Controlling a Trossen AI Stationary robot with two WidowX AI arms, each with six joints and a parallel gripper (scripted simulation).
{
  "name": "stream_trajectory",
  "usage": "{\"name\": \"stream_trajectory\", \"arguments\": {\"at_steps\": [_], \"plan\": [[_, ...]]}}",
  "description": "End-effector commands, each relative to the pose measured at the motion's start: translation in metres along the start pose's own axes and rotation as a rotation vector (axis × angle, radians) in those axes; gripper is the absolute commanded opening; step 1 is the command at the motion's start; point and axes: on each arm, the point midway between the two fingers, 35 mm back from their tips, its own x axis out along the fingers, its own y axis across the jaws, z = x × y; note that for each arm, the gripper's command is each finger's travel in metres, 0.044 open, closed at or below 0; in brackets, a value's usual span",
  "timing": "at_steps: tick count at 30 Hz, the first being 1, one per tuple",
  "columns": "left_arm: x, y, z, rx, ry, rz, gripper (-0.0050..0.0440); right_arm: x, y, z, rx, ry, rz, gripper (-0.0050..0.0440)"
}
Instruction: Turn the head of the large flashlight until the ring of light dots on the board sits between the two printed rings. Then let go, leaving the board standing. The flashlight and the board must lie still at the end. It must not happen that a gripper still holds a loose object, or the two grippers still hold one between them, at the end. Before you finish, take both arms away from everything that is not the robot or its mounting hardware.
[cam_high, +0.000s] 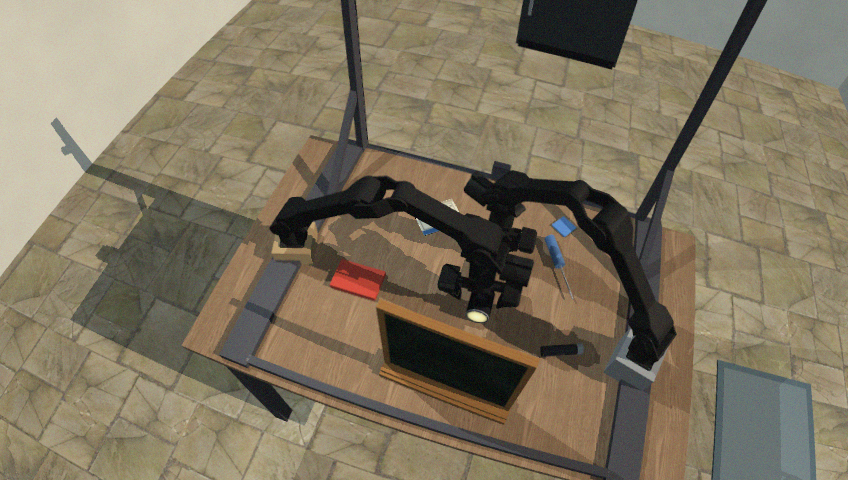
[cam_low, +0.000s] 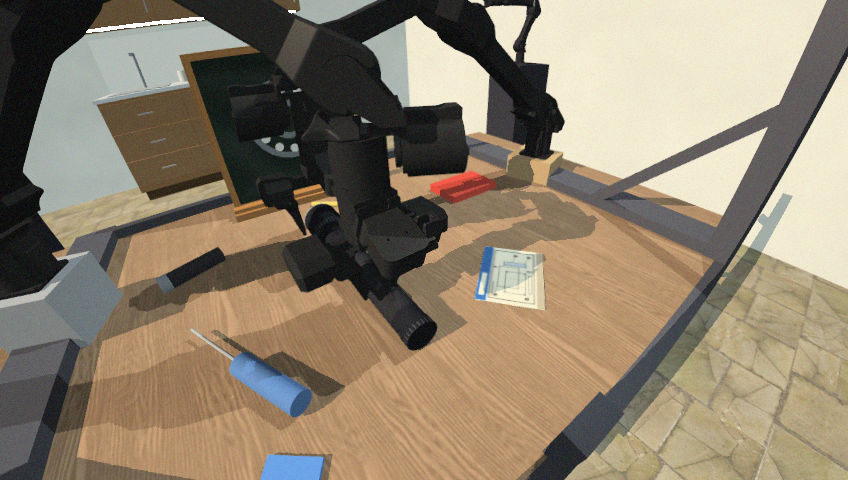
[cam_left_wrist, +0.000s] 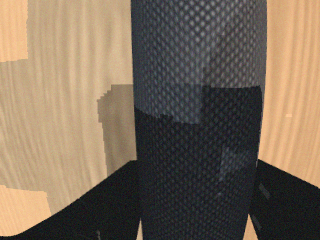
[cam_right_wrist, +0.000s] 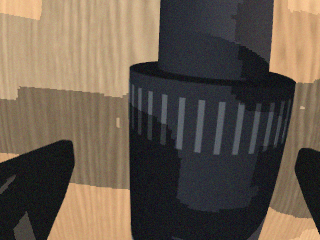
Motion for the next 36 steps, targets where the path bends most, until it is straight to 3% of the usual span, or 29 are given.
{"name": "stream_trajectory", "arguments": {"at_steps": [1,9,36], "plan": [[-0.013,0.004,0.003,0.001,-0.018,0.025,0.013,-0.037,-0.009,-0.001,-0.002,0.009,-0.067,0.044],[-0.013,0.004,0.003,0.001,-0.018,0.025,0.013,-0.059,-0.009,-0.001,-0.002,0.009,-0.072,0.044],[-0.013,0.004,0.003,0.001,-0.018,0.025,0.013,-0.06,-0.008,-0.001,-0.002,0.009,-0.07,0.044]]}}
